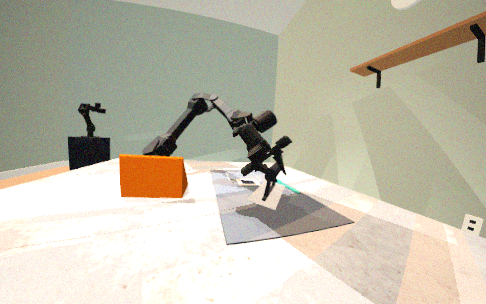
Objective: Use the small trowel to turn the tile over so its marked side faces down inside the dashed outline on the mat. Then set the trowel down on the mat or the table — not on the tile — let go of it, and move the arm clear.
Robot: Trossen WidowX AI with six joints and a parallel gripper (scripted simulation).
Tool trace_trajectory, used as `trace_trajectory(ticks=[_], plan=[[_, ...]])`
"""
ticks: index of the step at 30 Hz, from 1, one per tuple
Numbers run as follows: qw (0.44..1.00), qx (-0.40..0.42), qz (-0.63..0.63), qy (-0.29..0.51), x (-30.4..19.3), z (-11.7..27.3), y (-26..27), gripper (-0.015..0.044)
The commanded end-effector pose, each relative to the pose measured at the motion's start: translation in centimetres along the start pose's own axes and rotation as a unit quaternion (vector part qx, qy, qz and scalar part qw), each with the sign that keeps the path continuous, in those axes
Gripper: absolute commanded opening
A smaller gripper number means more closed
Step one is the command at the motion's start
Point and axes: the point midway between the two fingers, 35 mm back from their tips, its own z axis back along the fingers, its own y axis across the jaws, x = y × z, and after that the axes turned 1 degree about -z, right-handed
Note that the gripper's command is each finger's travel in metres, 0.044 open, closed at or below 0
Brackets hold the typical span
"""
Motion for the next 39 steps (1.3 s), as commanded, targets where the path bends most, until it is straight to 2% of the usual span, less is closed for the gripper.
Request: trace_trajectory(ticks=[1,19,39], plan=[[0.998,0.016,0.045,0.036,-0.6,1.0,-0.1,0.0000],[0.954,0.069,0.241,0.166,-2.9,4.6,-3.6,0.0000],[0.951,0.071,0.249,0.170,-2.6,3.8,-4.7,0.0000]])
